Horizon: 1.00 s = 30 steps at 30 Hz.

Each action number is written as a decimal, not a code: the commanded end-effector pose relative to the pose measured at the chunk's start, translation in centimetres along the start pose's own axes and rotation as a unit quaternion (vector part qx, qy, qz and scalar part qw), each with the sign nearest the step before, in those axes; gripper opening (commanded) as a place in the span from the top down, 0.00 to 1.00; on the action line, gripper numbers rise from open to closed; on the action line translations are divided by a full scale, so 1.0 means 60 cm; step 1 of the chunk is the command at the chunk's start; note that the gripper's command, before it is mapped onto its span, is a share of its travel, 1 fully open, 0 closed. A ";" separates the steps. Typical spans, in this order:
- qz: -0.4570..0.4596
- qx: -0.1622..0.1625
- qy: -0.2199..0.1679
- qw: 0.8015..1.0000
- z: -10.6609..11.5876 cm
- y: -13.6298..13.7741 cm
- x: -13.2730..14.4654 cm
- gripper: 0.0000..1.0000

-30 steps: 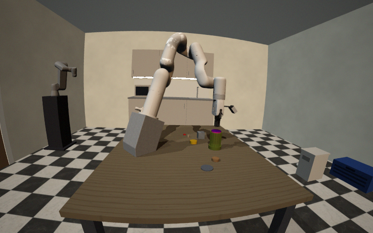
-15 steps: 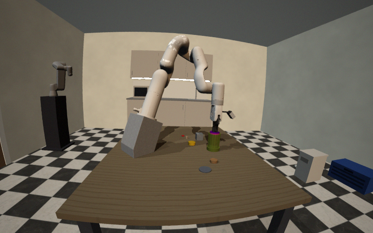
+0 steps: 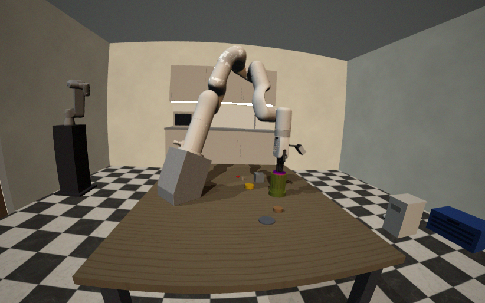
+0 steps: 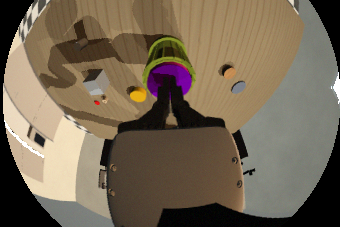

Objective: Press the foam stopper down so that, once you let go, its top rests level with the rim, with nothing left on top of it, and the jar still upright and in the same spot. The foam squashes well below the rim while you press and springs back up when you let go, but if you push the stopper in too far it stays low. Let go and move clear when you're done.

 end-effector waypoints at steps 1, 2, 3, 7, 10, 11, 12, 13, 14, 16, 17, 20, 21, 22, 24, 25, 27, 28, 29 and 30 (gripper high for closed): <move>0.000 0.000 0.002 1.000 0.000 0.000 -0.002 1.00; 0.000 0.000 0.002 1.000 0.000 0.000 -0.002 1.00; 0.000 0.000 0.002 1.000 0.000 0.000 -0.002 1.00; 0.000 0.000 0.002 1.000 -0.002 0.000 -0.002 1.00; 0.000 0.000 0.002 1.000 -0.004 0.000 -0.002 1.00; 0.000 0.000 0.002 1.000 -0.005 0.000 -0.002 1.00; 0.000 0.000 0.002 1.000 -0.006 0.000 -0.002 1.00; 0.000 0.000 0.002 1.000 -0.006 0.000 -0.002 1.00; 0.000 0.000 0.002 1.000 -0.007 0.000 -0.002 1.00; 0.000 0.000 0.002 1.000 -0.007 0.000 -0.002 1.00; 0.000 0.000 0.002 1.000 -0.008 0.000 -0.002 1.00; 0.000 0.000 0.002 1.000 -0.010 0.000 -0.002 1.00; 0.000 0.000 0.002 1.000 -0.011 0.000 -0.002 1.00; 0.000 0.000 0.002 1.000 -0.012 0.000 -0.002 1.00; 0.000 0.000 0.002 1.000 -0.014 0.000 -0.002 1.00; 0.000 0.000 0.002 1.000 -0.015 0.000 -0.002 1.00; 0.000 0.000 0.002 1.000 -0.017 0.000 -0.002 1.00; 0.000 0.000 0.002 1.000 -0.018 0.000 -0.002 1.00; 0.000 0.000 0.002 1.000 -0.019 0.000 -0.002 1.00; 0.000 0.000 0.002 1.000 -0.020 0.000 -0.002 1.00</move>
Point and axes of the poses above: the point where the finger pads meet when closed, its own z axis back along the fingers, its own y axis across the jaws, x = y × z, the point moved 7 cm from there along z, back along the fingers, and after that the axes turned 9 degrees about -z, right-handed, at the moved point
